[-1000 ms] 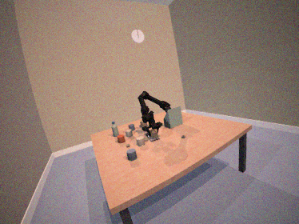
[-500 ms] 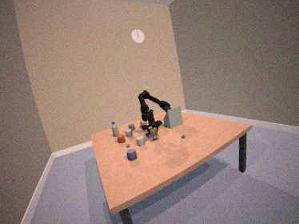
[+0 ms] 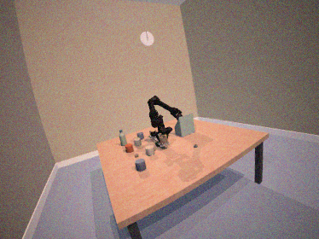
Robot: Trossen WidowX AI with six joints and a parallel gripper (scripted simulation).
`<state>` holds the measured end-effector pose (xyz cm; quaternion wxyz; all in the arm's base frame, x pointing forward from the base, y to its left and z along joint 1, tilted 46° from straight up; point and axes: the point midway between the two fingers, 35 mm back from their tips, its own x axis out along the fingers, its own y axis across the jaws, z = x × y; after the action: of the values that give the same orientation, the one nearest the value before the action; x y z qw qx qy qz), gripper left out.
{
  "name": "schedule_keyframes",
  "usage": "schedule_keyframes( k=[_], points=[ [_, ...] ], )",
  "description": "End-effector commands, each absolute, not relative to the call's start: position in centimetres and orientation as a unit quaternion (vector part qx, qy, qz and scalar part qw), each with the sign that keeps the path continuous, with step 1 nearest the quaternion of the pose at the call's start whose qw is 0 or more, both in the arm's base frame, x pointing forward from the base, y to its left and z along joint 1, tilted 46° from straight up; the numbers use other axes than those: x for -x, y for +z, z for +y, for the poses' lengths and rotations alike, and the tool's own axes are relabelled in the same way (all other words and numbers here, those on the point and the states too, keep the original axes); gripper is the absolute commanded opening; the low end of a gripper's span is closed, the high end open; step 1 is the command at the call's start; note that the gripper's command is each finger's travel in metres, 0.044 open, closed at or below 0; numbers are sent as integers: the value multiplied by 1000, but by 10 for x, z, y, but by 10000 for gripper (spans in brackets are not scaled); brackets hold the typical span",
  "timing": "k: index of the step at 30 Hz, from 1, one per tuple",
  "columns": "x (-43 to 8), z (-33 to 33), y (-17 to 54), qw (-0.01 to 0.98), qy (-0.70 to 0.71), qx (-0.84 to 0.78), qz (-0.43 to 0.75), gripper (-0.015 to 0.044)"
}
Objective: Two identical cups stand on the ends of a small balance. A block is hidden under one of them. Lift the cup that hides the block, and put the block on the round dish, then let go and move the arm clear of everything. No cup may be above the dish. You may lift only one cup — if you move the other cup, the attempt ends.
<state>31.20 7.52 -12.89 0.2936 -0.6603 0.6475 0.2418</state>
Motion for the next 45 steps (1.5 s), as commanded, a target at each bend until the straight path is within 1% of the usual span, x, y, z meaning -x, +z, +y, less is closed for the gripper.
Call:
schedule_keyframes(
  k=[1,45],
  points=[
    [-315,84,-125,303,243,660,643,0],
    [-311,124,-86,303,244,660,643,0]
  ],
)
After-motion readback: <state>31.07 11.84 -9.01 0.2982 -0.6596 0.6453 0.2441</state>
